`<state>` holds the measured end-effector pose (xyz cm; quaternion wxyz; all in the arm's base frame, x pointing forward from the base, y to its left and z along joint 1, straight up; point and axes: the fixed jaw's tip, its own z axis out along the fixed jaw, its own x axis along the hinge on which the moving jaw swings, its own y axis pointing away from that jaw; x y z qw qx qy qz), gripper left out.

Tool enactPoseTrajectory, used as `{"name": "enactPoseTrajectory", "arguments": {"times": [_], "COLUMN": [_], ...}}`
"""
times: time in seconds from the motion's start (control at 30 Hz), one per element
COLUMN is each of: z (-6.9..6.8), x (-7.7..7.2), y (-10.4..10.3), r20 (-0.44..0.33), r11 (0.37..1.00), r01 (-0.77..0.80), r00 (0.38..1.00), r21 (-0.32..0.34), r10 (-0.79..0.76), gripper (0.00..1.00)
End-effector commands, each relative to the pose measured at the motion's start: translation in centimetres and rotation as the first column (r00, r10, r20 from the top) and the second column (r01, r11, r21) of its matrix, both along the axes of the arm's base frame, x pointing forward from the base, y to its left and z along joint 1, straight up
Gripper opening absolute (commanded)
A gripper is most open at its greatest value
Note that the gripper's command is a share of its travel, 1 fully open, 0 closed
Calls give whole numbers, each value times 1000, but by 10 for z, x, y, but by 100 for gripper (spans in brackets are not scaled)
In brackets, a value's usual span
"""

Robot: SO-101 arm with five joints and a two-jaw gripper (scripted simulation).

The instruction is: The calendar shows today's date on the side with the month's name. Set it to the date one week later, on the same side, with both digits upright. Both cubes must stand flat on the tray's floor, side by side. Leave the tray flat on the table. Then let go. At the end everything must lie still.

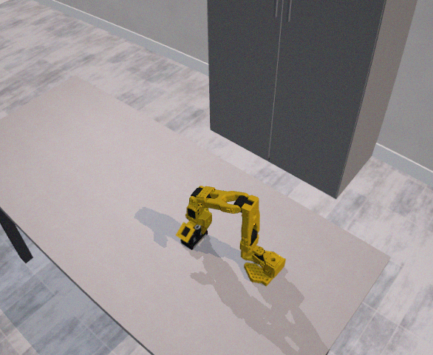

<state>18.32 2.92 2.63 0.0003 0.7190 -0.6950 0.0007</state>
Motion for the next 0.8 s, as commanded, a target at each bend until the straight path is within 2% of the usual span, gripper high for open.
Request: {"name": "enactPoseTrajectory", "arguments": {"times": [0.0, 0.53, 0.77], "z": [7, 6, 6], "x": [8, 9, 9], "y": [0, 0, 0], "r20": [40, 40, 40], "r11": [1000, 1000, 1000], "r01": [9, 9, 9], "r00": [999, 999, 999], "r21": [8, 8, 8], "r10": [-9, -9, -9], "gripper": [18, 15, 3]}}
